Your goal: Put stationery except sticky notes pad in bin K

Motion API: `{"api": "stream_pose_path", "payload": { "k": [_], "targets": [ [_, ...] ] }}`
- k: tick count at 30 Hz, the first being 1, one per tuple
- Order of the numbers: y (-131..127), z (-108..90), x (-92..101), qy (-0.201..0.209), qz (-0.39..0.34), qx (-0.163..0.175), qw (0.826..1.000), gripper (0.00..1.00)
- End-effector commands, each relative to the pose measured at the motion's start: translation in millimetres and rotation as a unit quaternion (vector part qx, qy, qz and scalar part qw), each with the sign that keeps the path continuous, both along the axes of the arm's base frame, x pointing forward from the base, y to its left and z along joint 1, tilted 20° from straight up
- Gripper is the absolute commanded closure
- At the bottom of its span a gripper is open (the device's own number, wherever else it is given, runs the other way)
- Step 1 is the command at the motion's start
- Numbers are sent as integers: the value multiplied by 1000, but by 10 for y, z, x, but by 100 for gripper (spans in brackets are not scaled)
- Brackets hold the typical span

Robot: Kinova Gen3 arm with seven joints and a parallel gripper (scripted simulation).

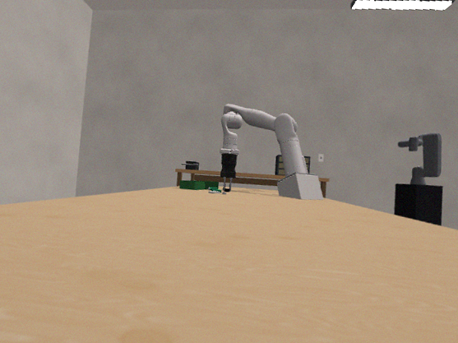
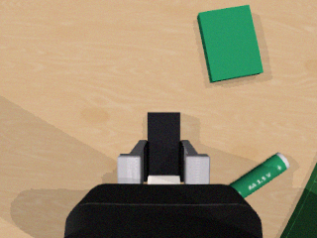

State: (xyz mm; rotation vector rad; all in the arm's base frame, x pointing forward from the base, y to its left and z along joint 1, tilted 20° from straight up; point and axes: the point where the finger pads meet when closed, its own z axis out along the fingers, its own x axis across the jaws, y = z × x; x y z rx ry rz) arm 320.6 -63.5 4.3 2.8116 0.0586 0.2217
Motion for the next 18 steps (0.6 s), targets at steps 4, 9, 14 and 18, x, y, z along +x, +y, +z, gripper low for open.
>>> {"api": "stream_pose_path", "payload": {
  "k": [4,9,14,18],
  "targets": [
    [1,4,3,-1,0,0,1000,55],
    [1,4,3,-1,0,0,1000,55],
    [11,35,-2,-1,0,0,1000,55],
    [53,159,-23,-1,0,0,1000,55]
  ]
}}
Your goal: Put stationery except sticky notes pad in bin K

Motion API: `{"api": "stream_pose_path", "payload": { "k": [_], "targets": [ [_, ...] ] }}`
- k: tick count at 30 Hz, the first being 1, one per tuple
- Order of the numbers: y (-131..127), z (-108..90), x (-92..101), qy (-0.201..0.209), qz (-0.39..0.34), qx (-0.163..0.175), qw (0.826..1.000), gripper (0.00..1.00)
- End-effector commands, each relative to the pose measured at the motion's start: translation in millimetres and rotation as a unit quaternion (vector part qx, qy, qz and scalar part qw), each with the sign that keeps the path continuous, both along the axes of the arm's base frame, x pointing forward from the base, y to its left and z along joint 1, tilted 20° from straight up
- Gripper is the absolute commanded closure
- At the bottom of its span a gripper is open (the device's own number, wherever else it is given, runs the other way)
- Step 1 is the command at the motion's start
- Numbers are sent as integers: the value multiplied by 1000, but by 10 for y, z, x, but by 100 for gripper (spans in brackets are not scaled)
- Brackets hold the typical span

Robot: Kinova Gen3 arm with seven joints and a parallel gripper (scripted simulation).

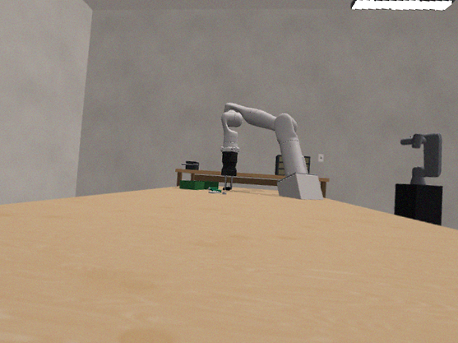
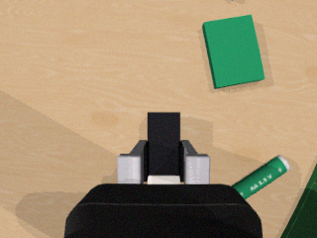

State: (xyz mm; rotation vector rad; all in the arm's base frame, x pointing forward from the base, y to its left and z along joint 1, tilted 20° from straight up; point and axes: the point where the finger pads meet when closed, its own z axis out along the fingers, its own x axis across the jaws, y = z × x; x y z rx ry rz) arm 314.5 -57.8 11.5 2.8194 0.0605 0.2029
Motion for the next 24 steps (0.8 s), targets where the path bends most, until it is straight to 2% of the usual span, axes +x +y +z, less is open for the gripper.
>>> {"api": "stream_pose_path", "payload": {
  "k": [1,15,24],
  "targets": [
    [6,119,33,-7,0,-3,1000,55],
    [130,494,-31,-7,0,-3,1000,55],
    [131,494,-31,-7,0,-3,1000,55]
  ]
}}
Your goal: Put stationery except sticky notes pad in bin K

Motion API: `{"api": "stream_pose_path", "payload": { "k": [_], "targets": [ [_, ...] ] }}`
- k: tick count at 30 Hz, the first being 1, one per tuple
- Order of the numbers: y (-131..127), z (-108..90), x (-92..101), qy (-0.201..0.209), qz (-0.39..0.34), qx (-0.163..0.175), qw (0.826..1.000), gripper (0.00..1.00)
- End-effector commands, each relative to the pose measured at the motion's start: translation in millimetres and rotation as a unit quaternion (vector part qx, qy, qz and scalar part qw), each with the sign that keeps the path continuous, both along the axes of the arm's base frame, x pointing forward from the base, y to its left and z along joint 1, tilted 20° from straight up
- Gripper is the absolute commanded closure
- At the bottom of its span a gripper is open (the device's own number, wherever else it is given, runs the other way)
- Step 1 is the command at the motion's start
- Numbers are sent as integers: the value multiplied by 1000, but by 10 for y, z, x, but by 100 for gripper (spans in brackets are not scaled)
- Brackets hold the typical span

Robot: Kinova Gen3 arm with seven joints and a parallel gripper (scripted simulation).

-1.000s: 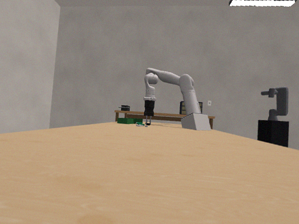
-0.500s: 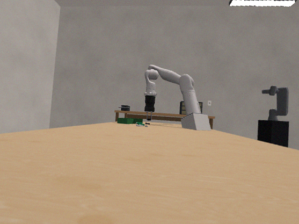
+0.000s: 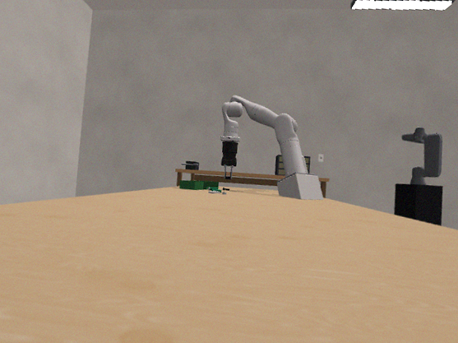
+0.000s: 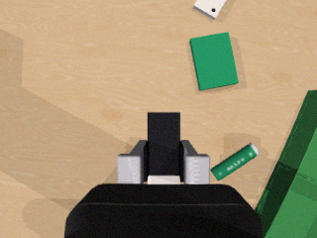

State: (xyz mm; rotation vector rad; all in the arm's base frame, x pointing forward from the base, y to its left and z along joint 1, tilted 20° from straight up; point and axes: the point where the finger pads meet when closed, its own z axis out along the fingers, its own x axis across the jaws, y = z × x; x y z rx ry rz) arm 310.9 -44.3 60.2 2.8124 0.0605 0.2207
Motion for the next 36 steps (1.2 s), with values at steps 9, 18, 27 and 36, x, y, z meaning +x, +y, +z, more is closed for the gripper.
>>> {"api": "stream_pose_path", "payload": {
  "k": [9,18,27,36],
  "targets": [
    [-4,7,5,-1,0,0,1000,55],
    [-234,106,171,-1,-1,-1,1000,55],
    [-643,292,469,-1,0,-1,1000,55],
    [-893,407,651,-24,-71,11,997,55]
  ]
}}
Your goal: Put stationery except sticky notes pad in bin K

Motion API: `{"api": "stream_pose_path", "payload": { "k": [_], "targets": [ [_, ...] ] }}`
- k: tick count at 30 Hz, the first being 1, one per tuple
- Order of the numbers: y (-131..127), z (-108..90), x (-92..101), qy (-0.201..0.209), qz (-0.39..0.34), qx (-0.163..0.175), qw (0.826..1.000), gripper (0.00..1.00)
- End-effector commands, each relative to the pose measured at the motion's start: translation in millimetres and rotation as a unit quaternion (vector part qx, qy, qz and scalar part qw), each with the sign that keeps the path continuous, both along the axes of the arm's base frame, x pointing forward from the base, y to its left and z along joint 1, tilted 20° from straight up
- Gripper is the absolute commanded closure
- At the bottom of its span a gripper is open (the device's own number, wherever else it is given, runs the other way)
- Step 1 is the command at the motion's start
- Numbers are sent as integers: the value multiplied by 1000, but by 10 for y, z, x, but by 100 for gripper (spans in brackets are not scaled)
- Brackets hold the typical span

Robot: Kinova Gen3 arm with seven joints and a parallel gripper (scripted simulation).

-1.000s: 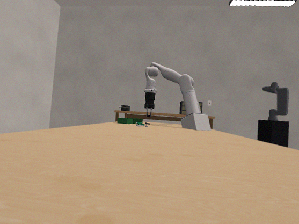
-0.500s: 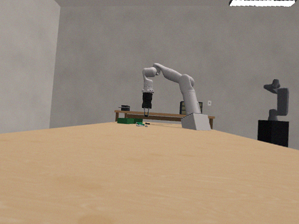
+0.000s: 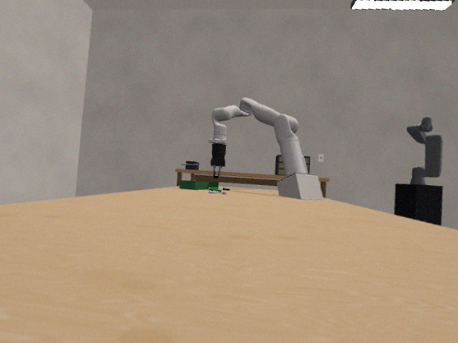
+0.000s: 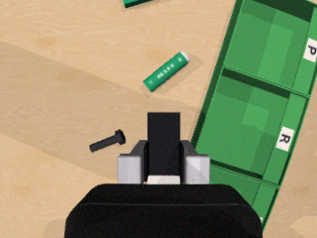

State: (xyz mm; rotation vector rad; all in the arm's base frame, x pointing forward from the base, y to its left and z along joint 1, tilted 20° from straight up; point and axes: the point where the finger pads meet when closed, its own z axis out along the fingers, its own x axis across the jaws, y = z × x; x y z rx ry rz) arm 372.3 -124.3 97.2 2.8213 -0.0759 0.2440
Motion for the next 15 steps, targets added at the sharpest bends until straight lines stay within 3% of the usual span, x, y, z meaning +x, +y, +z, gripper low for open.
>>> {"api": "stream_pose_path", "payload": {
  "k": [1,5,11,15],
  "targets": [
    [-138,58,70,-17,-49,6,999,55],
    [-320,142,202,-47,-142,22,988,55],
    [-577,258,387,-49,-148,23,988,55],
    [-595,266,396,-49,-148,23,988,55]
  ]
}}
